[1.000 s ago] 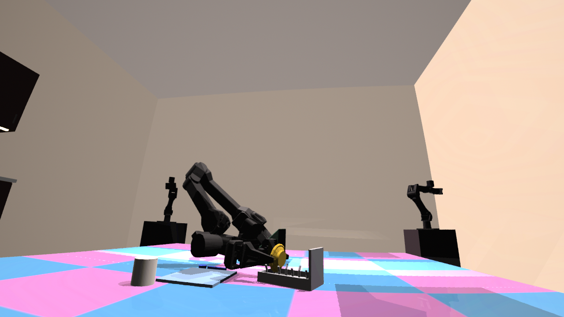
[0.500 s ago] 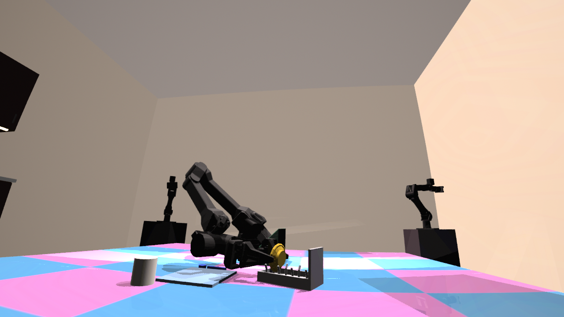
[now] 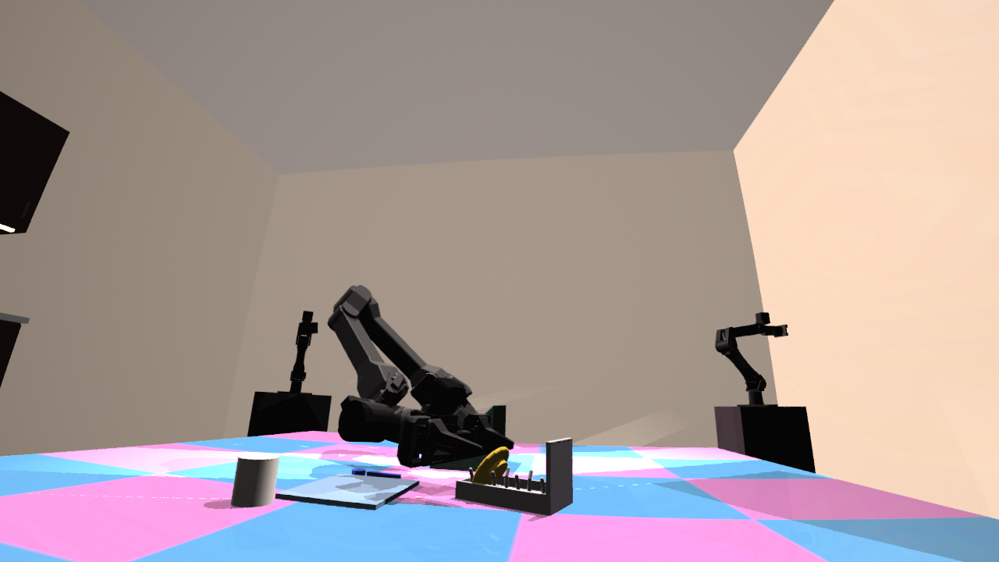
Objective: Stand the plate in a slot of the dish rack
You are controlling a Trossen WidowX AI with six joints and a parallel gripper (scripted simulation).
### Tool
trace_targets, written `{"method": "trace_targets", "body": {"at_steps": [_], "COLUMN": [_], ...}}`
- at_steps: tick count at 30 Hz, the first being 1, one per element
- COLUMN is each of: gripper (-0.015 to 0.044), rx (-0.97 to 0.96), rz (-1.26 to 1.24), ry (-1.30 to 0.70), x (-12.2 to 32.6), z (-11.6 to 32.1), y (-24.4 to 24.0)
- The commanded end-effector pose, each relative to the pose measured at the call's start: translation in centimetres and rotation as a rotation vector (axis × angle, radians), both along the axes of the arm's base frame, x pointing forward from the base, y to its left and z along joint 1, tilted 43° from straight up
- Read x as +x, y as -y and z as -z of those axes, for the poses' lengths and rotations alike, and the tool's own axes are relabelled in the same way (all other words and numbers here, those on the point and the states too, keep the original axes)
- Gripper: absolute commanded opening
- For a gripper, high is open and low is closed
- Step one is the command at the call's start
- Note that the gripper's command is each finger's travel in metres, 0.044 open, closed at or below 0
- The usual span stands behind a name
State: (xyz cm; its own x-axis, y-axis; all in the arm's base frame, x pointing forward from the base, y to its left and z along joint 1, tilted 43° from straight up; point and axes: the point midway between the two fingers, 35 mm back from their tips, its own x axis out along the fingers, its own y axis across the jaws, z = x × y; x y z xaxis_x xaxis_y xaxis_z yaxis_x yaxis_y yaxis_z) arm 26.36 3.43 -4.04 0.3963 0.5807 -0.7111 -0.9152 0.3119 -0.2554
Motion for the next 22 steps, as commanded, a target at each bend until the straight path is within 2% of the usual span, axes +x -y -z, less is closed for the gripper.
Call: {"method": "trace_targets", "body": {"at_steps": [1,7,13,22], "gripper": [0.0400,0.0400,0.0400,0.0400], "rx": [-0.006,0.016,0.012,-0.074], "rz": [-0.010,-0.007,0.006,0.181], "ry": [0.010,0.020,0.002,-0.224], "x": [0.7,0.8,0.8,0.6], "z": [-2.7,-7.4,-7.5,-7.4], "y": [-2.5,-7.0,-7.2,-7.8]}}
